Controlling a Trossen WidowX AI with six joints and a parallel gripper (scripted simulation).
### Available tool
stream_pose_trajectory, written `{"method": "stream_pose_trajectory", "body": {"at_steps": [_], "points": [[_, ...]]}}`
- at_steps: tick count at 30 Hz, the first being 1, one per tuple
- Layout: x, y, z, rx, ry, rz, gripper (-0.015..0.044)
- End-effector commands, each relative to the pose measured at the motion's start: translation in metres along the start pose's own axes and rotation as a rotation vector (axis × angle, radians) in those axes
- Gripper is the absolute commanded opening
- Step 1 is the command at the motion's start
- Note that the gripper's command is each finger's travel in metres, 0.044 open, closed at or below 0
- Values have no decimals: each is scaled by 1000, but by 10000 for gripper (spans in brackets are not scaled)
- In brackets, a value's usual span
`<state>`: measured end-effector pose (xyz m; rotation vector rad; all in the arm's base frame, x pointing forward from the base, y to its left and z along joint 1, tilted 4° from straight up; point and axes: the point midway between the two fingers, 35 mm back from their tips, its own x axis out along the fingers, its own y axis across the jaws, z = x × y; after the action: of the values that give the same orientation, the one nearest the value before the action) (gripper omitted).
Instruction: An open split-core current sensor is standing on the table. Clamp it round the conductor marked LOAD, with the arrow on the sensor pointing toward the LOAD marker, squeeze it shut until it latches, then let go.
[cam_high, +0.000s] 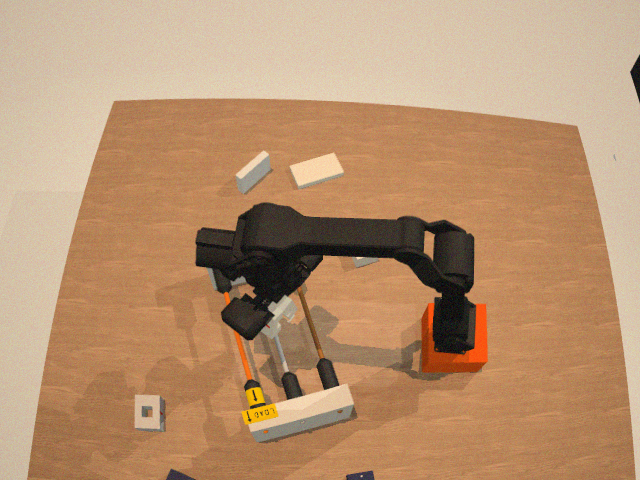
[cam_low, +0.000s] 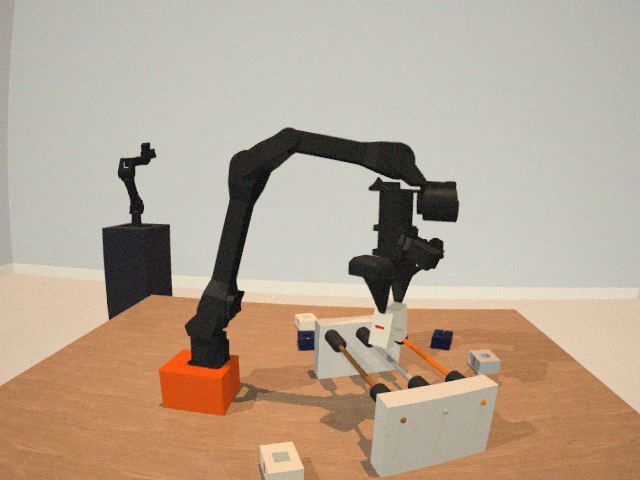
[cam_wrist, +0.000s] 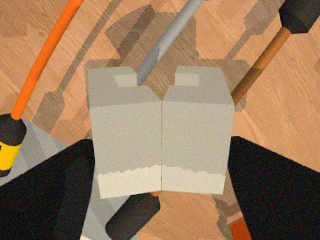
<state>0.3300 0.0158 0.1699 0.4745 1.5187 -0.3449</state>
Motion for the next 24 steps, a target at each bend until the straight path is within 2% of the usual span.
{"method": "stream_pose_trajectory", "body": {"at_steps": [1,17,24], "points": [[1,11,8,98,-4,1,0],[16,65,33,571,-3,8,0],[20,71,35,612,-3,9,0]]}}
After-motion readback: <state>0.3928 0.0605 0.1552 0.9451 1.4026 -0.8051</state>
